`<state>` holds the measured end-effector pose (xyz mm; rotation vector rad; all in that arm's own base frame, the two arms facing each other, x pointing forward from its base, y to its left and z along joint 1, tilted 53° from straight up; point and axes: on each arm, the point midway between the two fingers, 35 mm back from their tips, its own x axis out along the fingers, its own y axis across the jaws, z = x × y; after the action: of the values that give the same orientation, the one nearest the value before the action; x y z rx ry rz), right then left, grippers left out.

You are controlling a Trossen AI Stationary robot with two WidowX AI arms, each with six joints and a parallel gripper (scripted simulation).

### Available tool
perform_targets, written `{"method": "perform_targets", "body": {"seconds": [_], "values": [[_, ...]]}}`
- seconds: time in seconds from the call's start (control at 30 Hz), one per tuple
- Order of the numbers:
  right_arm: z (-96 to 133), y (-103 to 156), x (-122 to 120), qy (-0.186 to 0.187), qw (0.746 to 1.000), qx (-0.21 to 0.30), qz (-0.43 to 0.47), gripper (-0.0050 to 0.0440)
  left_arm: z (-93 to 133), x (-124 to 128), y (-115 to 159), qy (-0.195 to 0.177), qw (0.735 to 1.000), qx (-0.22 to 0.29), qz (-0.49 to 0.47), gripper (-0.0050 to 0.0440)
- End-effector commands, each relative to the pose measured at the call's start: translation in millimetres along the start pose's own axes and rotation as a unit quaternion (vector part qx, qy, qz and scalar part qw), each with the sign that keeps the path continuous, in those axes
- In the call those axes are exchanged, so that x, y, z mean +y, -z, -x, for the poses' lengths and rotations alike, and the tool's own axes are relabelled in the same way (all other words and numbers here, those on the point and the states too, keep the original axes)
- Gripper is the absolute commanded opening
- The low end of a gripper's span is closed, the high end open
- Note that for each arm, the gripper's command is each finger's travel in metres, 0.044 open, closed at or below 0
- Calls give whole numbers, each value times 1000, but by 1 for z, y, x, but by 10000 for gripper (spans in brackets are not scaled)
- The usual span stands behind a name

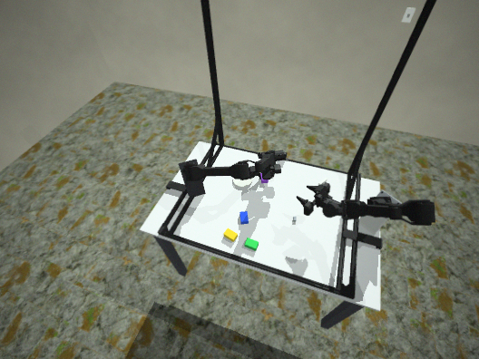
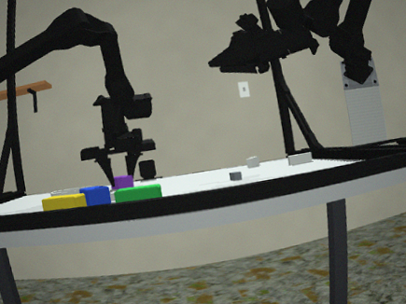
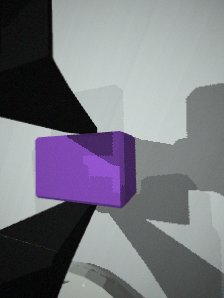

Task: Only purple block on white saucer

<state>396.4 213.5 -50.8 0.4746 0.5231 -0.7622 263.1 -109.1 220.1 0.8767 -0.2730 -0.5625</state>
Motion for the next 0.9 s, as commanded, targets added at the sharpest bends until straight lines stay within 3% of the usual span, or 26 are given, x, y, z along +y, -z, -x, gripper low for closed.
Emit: {"method": "perform_targets", "body": {"seconds": [0.0,0.27,0.33,0.5,0.6,0.87], "values": [[-1,1,-1,0,1000,1,2,189,0,0,-1,0,1000,-2,-3,400],[-1,1,-1,0,1000,1,2,156,0,0,-1,0,1000,-2,-3,400],[4,1,0,1,1000,1,2,108,0,0,-1,0,1000,-2,-3,400],[41,1,0,1,1000,1,2,0,0,0,-1,0,1000,-2,-3,400],[52,1,0,0,1000,1,2,0,0,0,-1,0,1000,-2,-3,400],[52,2,-9,0,1000,1,2,0,0,0,-1,0,1000,-2,-3,400]]}}
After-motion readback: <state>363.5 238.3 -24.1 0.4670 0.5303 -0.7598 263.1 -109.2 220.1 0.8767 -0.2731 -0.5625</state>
